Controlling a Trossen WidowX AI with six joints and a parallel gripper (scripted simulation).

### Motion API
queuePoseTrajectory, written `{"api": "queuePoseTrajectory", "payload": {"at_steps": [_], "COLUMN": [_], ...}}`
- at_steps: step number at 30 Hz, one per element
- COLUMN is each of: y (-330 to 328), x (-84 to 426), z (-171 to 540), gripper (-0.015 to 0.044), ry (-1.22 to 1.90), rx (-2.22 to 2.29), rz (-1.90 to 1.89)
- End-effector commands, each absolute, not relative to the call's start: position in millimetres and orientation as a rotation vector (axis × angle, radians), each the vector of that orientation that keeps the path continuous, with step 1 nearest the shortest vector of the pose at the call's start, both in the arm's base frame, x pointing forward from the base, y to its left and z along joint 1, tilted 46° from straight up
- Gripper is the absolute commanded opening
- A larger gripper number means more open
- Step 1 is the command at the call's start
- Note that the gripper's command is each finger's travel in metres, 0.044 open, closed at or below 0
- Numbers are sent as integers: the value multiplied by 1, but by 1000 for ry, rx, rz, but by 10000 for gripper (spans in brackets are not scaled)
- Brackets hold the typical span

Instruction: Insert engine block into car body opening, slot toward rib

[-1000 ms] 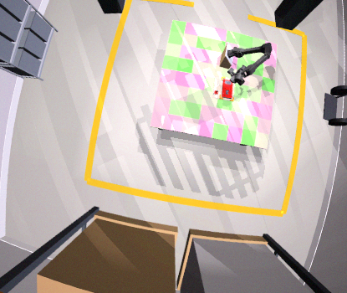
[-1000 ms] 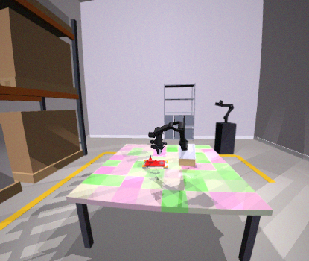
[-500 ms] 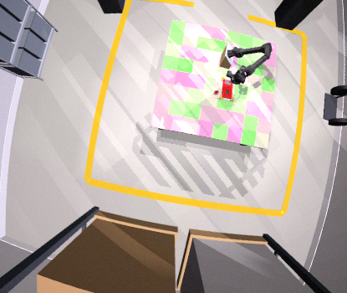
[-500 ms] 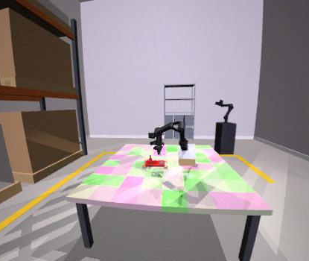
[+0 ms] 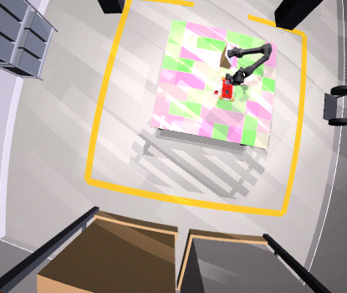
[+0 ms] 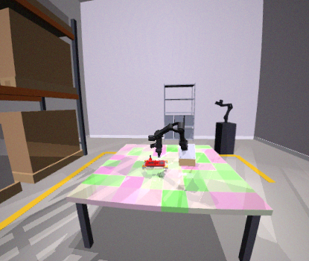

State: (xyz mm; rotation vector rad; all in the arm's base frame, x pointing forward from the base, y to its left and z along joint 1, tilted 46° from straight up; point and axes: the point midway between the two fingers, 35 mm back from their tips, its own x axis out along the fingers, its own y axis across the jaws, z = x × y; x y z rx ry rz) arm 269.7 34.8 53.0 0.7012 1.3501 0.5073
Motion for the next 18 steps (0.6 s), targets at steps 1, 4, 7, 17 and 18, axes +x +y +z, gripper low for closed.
{"api": "queuePoseTrajectory", "payload": {"at_steps": [1,4,7,17,18], "y": [41,47,52,70,72], "x": [270,271,273,276,277], "z": [48,42,37,20,18], "gripper": [0,0,0,0,0], "ry": [1351,1351,1351,1350,1350], "rx": [705,705,706,707,707], "rz": [513,513,514,515,515]}}
